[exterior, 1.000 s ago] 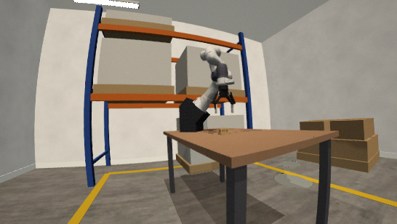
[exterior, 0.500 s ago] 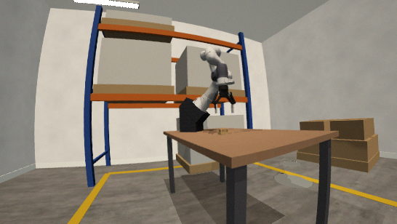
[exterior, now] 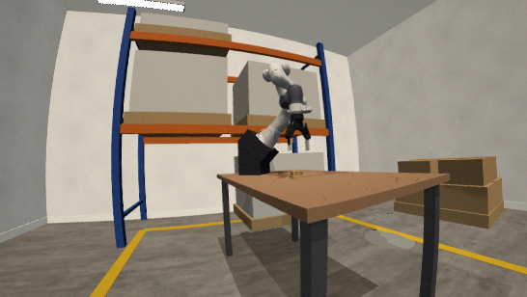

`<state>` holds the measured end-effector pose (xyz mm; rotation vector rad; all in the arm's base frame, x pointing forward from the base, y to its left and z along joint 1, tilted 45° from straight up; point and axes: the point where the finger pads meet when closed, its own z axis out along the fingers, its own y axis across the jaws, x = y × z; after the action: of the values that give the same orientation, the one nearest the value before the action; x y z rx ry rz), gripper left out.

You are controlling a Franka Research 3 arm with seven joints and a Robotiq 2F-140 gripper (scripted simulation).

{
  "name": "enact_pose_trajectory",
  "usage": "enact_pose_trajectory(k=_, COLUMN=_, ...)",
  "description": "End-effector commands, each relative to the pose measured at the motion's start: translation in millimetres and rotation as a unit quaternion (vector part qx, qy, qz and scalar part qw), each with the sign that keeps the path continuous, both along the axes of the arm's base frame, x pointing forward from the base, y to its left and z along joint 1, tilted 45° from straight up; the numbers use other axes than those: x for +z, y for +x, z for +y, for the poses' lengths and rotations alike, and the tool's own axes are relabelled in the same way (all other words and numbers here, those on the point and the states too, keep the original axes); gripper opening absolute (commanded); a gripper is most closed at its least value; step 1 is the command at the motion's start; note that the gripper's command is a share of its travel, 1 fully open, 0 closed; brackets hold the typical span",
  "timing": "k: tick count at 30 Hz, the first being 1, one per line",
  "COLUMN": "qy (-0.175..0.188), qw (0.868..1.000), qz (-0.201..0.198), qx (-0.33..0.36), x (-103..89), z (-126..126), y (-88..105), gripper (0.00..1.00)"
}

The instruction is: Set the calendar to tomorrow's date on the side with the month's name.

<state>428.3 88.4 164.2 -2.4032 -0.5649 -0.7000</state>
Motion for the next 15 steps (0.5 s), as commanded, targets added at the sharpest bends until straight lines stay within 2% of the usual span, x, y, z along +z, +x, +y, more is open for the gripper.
enact_pose_trajectory(k=1, qy=-0.027, qw=0.997, qz=-0.047, qx=0.060, x=-2.5, z=0.3, y=-0.9, gripper=1.00)
enact_pose_trajectory(k=5, qy=-0.043, qw=0.992, qz=-0.076, qx=0.093, x=-3.4, z=1.6, y=-0.2, gripper=1.00)
enact_pose_trajectory(k=7, qy=-0.043, qw=0.992, qz=-0.076, qx=0.093, x=-3.4, z=1.6, y=-0.2, gripper=1.00)
enact_pose_trajectory(k=8, qy=-0.052, qw=0.988, qz=-0.093, qx=0.112, x=-4.0, z=2.3, y=0.2, gripper=1.00)
enact_pose_trajectory(k=15, qy=-0.076, qw=0.975, qz=-0.135, qx=0.159, x=-5.8, z=4.1, y=1.2, gripper=1.00)
